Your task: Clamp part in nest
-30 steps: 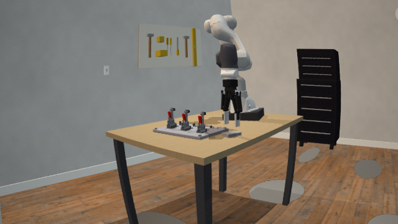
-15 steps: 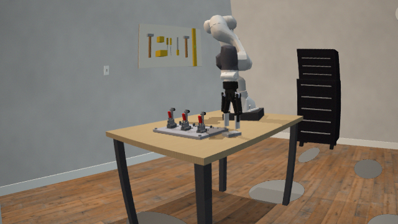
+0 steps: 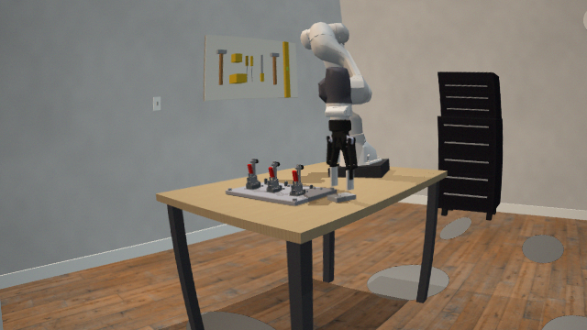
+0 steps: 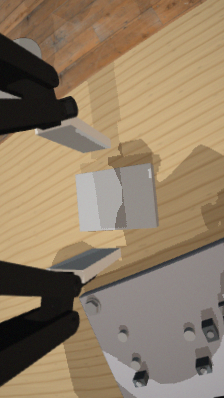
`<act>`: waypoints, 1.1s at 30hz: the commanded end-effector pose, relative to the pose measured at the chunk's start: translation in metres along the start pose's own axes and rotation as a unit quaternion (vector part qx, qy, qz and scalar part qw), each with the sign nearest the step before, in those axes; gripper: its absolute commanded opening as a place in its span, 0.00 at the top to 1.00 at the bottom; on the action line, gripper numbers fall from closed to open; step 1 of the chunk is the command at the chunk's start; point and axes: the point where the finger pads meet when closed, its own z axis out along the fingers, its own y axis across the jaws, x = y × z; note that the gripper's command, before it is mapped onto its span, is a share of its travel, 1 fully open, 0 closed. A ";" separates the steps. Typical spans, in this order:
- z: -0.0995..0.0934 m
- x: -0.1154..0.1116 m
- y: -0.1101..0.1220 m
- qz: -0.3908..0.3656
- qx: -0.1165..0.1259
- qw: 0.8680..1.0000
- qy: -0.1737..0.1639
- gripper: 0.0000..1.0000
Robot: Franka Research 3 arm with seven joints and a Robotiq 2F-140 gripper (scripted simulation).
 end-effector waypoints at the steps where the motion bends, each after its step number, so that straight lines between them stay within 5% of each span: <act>1: 0.001 0.000 0.000 0.001 0.000 1.000 0.001 0.42; 33: 0.031 0.001 0.000 0.001 0.000 1.000 0.001 0.42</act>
